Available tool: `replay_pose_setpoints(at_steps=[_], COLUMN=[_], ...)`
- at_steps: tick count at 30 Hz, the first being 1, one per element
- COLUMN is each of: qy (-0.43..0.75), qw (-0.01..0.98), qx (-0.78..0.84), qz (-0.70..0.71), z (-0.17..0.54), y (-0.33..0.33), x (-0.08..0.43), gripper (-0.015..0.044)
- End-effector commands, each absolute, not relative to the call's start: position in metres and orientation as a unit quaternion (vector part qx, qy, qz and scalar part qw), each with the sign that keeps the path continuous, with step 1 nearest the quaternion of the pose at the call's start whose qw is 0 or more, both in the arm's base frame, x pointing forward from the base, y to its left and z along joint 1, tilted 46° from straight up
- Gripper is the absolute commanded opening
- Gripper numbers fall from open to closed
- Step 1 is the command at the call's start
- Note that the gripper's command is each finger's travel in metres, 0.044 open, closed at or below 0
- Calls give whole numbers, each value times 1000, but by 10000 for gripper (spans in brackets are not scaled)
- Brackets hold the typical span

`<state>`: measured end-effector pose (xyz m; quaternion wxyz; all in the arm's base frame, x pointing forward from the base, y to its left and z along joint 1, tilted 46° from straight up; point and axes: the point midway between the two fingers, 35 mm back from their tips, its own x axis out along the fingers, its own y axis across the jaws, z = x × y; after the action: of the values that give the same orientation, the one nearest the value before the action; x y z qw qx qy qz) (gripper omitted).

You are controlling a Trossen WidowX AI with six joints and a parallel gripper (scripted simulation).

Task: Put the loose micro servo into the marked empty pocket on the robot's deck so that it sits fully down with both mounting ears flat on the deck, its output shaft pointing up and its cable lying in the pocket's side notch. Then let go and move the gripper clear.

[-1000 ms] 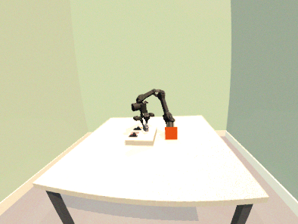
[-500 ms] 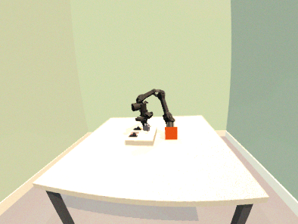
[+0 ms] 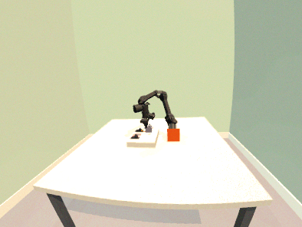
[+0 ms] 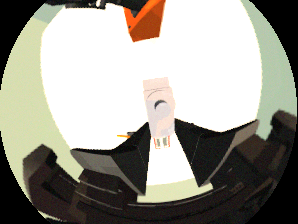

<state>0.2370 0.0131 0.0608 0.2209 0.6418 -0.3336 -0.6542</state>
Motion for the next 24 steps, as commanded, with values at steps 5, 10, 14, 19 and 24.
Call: replay_pose_setpoints(at_steps=[5, 10, 14, 19, 24], qy=[-326, -326, -326, -327, -327], qw=[222, 222, 222, 222, 222], qx=[644, 645, 645, 645, 646], qz=[-655, -655, -654, -654, -654], z=[62, 63, 64, 65, 66], y=[14, 11, 9, 6, 3], x=[256, 276, 291, 310, 328], gripper=[0, 0, 0, 0, 0])
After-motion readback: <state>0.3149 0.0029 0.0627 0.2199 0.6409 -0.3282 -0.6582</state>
